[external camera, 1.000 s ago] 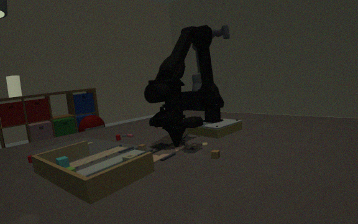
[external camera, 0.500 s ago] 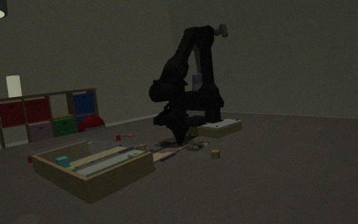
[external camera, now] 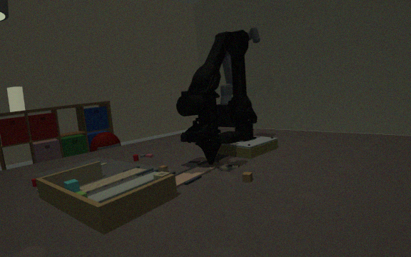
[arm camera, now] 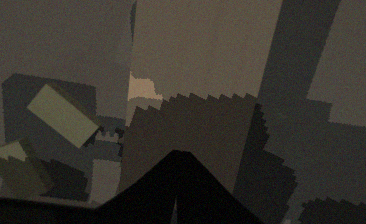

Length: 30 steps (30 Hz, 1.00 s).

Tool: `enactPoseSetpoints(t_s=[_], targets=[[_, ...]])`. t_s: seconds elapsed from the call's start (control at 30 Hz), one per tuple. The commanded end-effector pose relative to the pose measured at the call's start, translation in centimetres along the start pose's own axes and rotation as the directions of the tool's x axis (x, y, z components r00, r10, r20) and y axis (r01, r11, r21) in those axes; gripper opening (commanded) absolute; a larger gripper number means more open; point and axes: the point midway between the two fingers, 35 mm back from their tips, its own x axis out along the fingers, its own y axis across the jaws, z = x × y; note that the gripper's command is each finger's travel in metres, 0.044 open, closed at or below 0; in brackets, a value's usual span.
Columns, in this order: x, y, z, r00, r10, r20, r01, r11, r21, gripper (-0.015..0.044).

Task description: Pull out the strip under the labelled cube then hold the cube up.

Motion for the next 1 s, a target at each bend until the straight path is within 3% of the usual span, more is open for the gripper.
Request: enactPoseSetpoints(t_s=[0.0,0.97], targets=[[0.6,-0.1,-1.6,0.999,-0.003,-0.034,0.003,1.000,-0.002,0.0000],[0.5,-0.1,-2.7,0.999,-0.003,-0.035,0.003,1.000,-0.002,0.0000]])
